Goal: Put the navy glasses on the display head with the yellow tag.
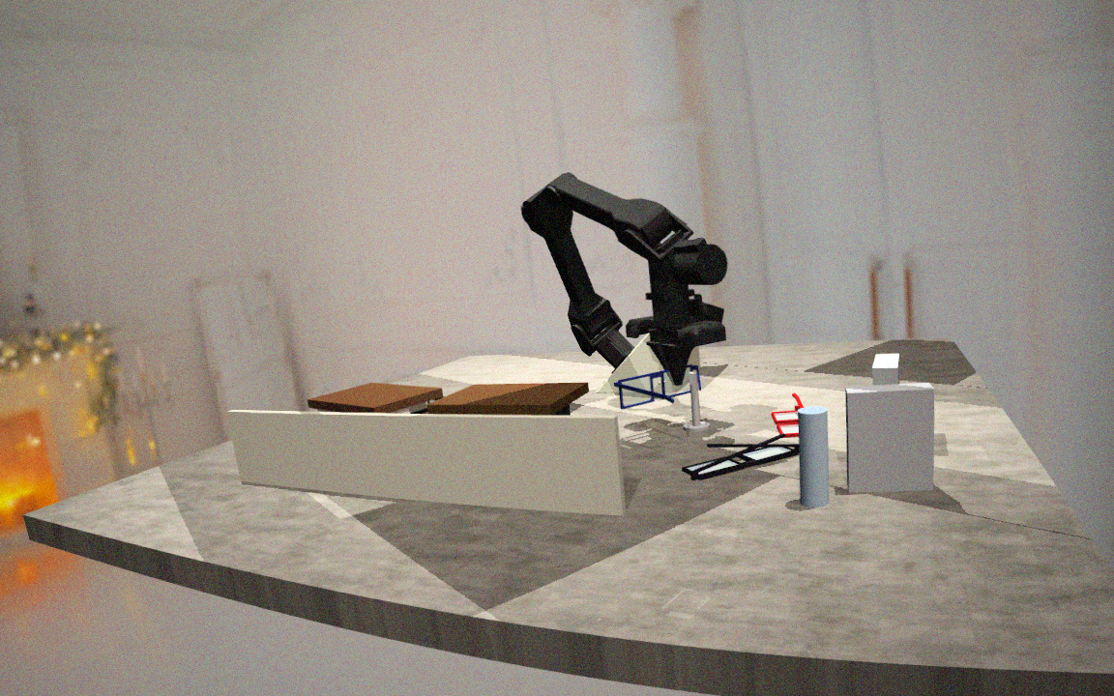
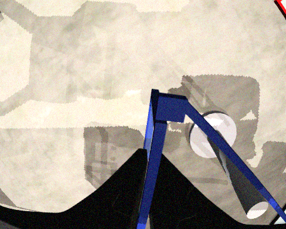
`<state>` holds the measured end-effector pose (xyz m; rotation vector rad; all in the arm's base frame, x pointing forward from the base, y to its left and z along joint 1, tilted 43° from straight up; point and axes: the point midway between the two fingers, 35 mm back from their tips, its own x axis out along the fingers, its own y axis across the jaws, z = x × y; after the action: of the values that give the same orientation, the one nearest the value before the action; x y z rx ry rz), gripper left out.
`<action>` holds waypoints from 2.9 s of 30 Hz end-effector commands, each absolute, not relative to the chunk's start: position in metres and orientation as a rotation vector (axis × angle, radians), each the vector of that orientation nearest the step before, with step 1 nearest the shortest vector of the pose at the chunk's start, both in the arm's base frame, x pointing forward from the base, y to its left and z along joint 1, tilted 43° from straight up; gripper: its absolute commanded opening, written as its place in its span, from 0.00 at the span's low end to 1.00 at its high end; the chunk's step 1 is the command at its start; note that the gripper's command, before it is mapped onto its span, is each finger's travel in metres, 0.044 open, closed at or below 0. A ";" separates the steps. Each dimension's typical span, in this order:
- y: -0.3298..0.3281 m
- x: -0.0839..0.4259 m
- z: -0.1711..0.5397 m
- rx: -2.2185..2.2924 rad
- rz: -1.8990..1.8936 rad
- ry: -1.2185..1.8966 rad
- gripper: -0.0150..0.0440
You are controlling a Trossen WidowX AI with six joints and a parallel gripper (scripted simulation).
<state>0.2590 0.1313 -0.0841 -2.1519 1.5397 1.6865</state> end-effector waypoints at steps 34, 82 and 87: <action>0.107 0.272 -0.062 -2.162 1.680 1.536 0.25; 0.129 0.271 -0.042 -2.161 1.682 1.533 0.25; 0.148 0.270 -0.022 -2.160 1.683 1.533 0.25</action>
<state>0.2707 0.1356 -0.0344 -2.1640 1.5429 1.6899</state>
